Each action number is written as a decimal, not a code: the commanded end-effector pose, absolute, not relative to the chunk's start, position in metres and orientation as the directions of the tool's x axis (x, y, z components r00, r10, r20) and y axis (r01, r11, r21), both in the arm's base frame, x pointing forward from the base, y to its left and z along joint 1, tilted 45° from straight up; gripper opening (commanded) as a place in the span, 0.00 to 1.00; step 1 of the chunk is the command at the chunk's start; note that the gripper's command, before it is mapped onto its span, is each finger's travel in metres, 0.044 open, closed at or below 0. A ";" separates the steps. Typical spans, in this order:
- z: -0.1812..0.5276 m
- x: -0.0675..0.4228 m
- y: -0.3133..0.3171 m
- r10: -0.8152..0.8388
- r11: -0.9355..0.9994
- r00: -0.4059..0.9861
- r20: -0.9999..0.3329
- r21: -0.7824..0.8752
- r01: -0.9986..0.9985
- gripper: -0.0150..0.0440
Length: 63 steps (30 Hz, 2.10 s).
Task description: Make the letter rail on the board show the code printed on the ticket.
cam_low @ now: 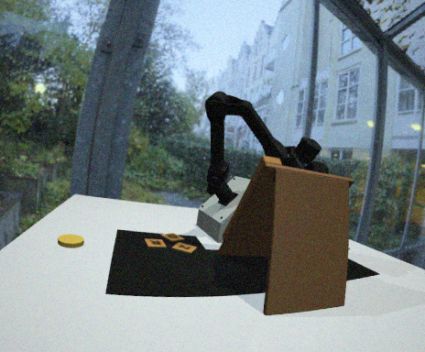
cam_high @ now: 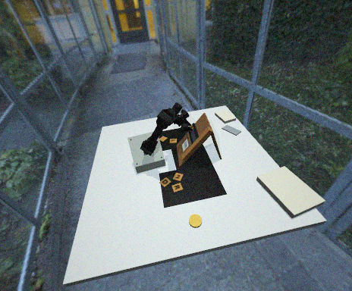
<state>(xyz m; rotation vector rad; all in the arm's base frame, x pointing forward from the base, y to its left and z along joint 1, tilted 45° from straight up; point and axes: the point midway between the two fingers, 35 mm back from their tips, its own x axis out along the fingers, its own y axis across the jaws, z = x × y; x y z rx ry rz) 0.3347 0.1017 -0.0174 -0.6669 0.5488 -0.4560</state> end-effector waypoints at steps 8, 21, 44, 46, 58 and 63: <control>-0.014 0.333 0.097 -0.555 0.698 0.764 -0.329 -0.684 0.212 0.25; -0.009 0.331 0.091 -0.555 0.697 0.764 -0.329 -0.685 0.212 0.25; -0.001 0.327 0.081 -0.555 0.696 0.764 -0.328 -0.686 0.211 0.25; 0.000 0.327 0.080 -0.555 0.696 0.764 -0.328 -0.686 0.211 0.25; 0.005 0.325 0.075 -0.555 0.696 0.764 -0.328 -0.686 0.211 0.25; 0.007 0.325 0.073 -0.555 0.696 0.764 -0.328 -0.686 0.211 0.25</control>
